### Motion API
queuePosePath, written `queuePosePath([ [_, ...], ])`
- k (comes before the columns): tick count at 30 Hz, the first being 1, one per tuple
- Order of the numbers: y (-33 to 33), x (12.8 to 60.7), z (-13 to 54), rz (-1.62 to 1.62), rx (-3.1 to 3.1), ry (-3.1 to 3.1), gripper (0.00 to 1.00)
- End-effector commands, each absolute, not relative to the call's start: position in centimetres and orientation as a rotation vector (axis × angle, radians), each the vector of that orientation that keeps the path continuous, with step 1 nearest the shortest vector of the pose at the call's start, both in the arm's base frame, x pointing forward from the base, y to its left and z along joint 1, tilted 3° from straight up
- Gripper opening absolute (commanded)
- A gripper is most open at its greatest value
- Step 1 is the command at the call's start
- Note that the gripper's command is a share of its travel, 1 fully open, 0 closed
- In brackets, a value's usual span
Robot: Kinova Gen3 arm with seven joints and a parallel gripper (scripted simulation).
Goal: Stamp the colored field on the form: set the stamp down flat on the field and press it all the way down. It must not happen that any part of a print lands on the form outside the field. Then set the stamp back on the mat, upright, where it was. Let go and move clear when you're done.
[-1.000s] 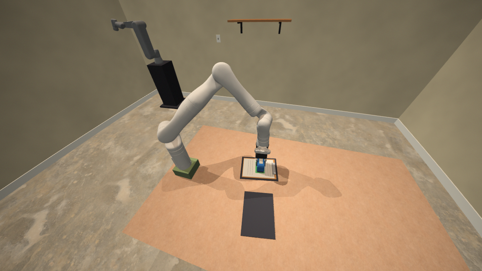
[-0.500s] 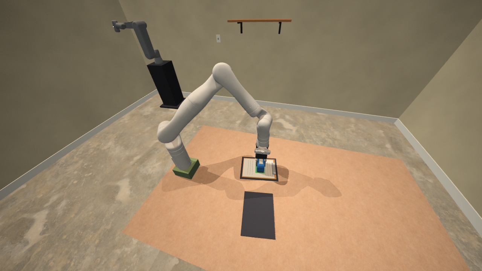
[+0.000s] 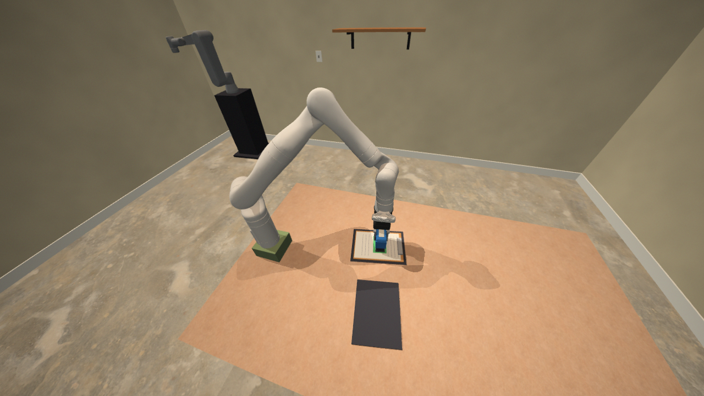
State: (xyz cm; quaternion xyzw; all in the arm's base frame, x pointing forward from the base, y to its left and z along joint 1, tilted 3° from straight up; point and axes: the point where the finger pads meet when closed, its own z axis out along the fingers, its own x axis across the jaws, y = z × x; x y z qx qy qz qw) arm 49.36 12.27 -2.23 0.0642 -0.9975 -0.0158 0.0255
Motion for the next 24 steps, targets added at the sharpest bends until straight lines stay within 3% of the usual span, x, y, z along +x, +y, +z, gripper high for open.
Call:
queuePosePath([
  [1,12.2,49.3,-1.8,-0.049,0.199,-3.084,0.62],
  [24,12.2,49.4,-0.2,-0.049,0.199,-3.084,0.62],
])
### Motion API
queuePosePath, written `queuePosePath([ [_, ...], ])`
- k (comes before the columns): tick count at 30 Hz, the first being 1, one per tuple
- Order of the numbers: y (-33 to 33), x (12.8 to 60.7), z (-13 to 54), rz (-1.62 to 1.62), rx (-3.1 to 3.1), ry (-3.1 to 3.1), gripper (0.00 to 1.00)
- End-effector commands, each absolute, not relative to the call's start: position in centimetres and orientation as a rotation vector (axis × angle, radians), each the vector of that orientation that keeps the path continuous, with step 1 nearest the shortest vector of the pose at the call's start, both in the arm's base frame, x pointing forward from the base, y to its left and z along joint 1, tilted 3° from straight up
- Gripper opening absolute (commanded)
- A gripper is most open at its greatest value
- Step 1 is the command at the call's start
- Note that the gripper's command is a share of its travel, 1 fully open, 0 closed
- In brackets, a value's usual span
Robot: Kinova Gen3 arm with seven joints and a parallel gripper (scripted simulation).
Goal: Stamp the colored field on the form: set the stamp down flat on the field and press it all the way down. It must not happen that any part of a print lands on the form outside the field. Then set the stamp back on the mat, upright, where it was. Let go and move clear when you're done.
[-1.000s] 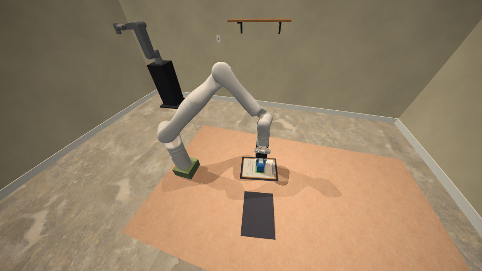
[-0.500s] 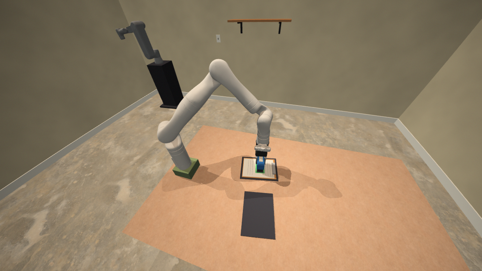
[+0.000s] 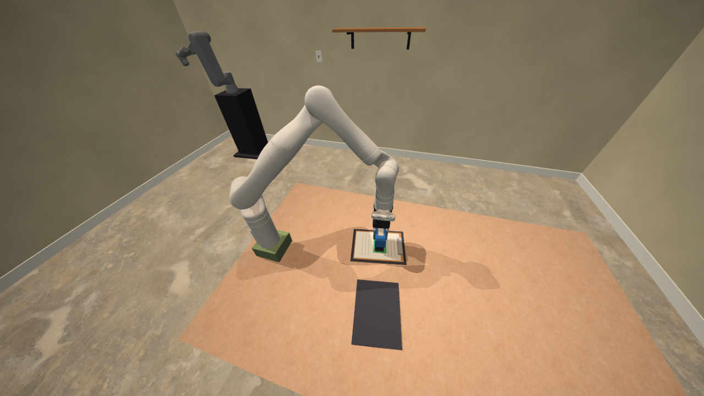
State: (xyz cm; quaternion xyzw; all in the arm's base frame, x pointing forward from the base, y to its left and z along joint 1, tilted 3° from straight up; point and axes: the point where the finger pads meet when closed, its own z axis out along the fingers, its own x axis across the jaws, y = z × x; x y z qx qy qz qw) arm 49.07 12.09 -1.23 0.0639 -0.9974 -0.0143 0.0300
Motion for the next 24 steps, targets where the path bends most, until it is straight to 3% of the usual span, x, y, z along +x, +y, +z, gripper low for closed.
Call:
queuePosePath([
  [1,12.2,49.5,0.5,-0.049,0.199,-3.084,0.62],
  [17,11.7,49.7,2.3,-0.049,0.195,-3.085,0.62],
  [24,2.4,52.4,2.0,-0.046,0.12,-3.09,0.62],
])
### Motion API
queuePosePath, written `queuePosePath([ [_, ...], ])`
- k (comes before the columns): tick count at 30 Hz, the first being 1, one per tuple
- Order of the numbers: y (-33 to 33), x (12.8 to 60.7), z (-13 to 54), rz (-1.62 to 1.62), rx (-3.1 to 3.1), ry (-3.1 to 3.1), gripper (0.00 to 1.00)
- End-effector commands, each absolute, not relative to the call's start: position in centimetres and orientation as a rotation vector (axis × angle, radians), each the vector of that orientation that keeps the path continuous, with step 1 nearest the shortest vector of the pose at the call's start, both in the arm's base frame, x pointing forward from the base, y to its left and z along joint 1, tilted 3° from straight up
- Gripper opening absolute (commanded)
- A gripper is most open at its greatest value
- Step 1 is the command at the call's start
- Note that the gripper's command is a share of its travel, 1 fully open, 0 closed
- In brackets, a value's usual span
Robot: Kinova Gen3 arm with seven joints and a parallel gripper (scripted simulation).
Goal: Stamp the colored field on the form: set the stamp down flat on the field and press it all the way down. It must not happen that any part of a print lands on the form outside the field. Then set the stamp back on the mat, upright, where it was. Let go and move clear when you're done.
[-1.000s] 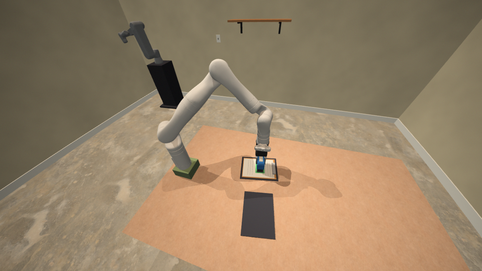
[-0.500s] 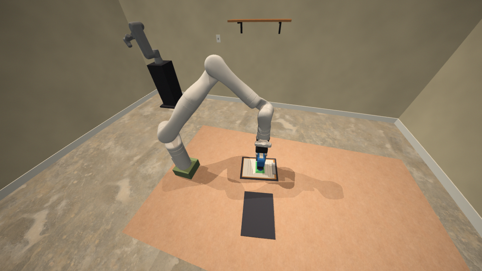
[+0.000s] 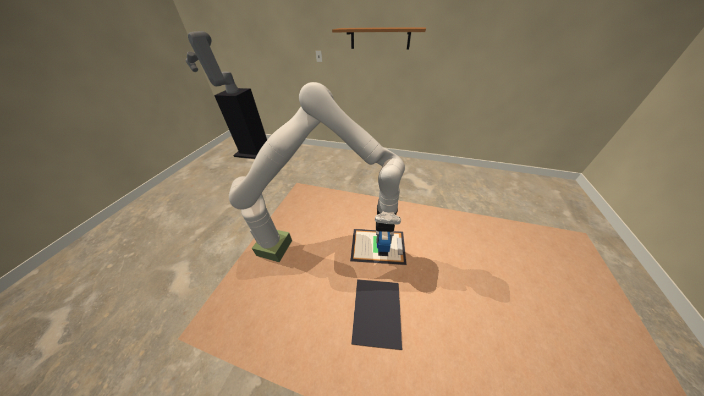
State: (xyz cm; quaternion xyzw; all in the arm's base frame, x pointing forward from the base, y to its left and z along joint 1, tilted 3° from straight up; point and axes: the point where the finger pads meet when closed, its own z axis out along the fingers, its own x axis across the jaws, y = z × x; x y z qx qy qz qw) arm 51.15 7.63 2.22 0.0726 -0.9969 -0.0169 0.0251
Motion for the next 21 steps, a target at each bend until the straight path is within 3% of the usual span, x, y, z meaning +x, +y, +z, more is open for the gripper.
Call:
queuePosePath([
  [1,0.8,52.6,2.0,-0.046,0.103,-3.09,0.62],
  [3,0.8,52.6,2.0,-0.046,0.103,-3.09,0.62],
  [13,-16.8,52.4,1.4,-0.043,-0.024,-3.089,0.62],
  [21,-17.3,52.3,1.3,-0.043,-0.028,-3.089,0.62],
])
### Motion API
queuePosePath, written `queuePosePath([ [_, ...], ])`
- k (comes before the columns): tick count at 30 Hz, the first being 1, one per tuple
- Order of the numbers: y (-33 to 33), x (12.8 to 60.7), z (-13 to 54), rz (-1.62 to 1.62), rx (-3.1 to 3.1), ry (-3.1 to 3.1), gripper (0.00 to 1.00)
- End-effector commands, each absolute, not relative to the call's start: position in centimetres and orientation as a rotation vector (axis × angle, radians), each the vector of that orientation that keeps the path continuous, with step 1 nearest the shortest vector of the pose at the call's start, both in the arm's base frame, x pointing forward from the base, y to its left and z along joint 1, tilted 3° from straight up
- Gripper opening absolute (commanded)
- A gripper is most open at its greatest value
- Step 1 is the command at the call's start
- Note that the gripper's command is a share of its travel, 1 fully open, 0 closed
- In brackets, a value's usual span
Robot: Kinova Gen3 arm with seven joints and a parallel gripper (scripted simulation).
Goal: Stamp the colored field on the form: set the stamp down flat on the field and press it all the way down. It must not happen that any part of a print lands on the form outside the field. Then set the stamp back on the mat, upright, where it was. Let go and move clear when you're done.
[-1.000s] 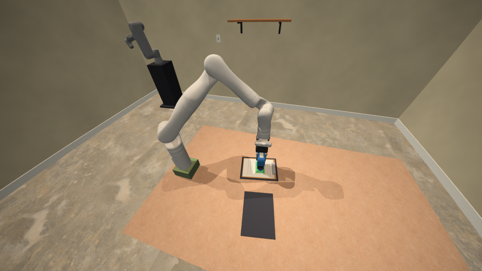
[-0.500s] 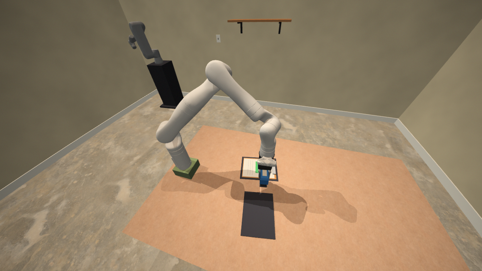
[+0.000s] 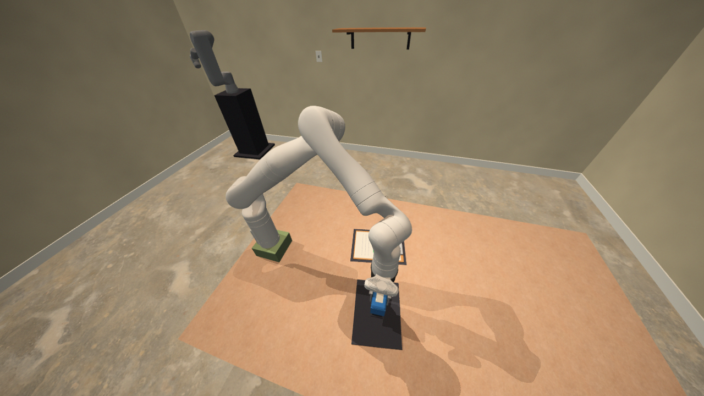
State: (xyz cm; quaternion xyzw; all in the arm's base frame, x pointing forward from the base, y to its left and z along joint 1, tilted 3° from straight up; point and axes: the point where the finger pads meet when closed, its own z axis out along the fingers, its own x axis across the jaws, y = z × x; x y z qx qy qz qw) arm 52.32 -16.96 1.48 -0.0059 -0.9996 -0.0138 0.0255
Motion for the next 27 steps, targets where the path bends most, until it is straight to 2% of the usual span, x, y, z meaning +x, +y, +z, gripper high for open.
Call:
queuePosePath([
  [1,-17.3,52.3,1.3,-0.043,-0.028,-3.089,0.62],
  [27,-17.4,52.1,-2.1,-0.043,-0.028,-3.089,0.62],
])
